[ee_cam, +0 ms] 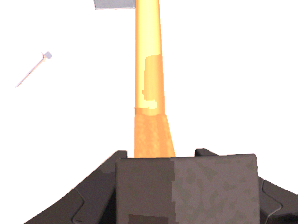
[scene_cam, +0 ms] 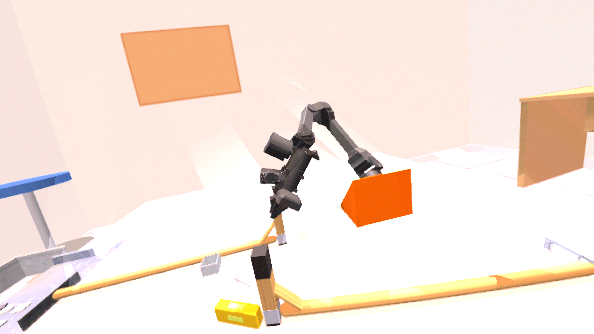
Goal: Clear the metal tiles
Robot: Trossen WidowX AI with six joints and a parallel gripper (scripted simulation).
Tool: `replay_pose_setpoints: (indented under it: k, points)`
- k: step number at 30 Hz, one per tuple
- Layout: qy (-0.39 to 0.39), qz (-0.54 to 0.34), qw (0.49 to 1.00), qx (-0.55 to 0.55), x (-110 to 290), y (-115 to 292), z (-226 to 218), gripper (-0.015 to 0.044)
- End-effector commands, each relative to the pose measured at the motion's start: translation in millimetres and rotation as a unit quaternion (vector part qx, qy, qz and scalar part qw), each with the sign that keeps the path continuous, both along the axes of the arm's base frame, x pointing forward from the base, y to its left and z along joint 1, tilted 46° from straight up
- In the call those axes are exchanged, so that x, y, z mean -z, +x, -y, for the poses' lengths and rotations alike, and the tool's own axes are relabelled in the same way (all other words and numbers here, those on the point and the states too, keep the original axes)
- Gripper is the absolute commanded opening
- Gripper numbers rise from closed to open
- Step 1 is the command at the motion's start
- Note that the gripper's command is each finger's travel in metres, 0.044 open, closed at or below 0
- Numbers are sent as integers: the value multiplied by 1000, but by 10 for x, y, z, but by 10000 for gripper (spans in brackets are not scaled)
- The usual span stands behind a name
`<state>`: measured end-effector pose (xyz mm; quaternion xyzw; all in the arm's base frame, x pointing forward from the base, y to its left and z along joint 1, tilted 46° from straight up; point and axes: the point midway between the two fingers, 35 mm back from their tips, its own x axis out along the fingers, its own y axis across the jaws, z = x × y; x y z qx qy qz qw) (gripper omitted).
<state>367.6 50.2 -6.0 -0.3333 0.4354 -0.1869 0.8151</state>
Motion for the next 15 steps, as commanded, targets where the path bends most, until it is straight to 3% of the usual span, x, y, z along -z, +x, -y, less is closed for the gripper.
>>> replay_pose_setpoints:
  k: [1, 15]
  points:
    - [4, 4, 1000, -4, -30, 102, -8, 0]
    - [4, 5, 1000, -4, -41, 275, 16, 0]
